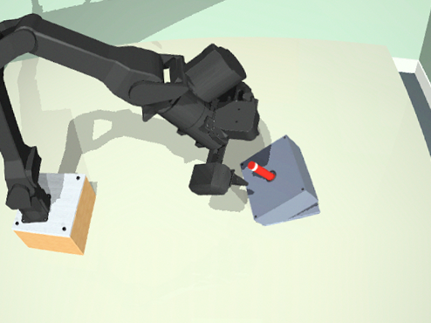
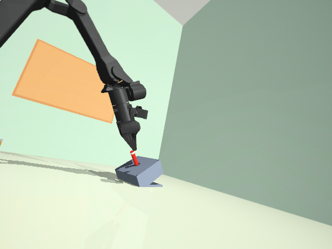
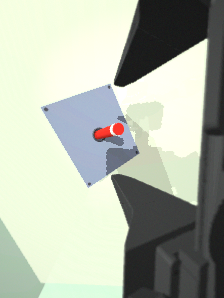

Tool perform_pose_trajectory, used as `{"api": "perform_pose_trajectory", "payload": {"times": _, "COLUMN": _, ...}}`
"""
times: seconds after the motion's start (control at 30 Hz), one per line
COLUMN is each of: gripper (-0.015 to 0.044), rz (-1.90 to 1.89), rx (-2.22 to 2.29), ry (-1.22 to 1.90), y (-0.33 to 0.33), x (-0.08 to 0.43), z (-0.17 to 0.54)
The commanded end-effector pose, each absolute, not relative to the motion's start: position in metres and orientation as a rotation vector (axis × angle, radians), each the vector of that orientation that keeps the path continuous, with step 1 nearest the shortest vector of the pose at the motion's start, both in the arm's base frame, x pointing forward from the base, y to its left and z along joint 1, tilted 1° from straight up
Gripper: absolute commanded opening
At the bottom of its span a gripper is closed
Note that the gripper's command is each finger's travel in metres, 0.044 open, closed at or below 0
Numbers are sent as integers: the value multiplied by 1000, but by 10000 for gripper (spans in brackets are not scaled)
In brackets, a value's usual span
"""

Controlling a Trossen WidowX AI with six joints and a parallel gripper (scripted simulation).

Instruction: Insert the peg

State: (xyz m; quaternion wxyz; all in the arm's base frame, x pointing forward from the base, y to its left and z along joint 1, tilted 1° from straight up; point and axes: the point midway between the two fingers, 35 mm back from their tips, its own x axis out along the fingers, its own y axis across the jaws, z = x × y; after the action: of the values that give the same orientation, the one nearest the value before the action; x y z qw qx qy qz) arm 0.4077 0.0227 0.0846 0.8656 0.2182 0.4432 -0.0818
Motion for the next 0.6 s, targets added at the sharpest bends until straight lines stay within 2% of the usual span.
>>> {"api": "perform_pose_trajectory", "payload": {"times": 0.0, "gripper": 440, "rz": -171, "rx": 456, "ry": 926, "y": 22, "x": 404, "z": 90}}
{"api": "perform_pose_trajectory", "payload": {"times": 0.57, "gripper": 440, "rz": -172, "rx": 455, "ry": 925, "y": 21, "x": 390, "z": 110}}
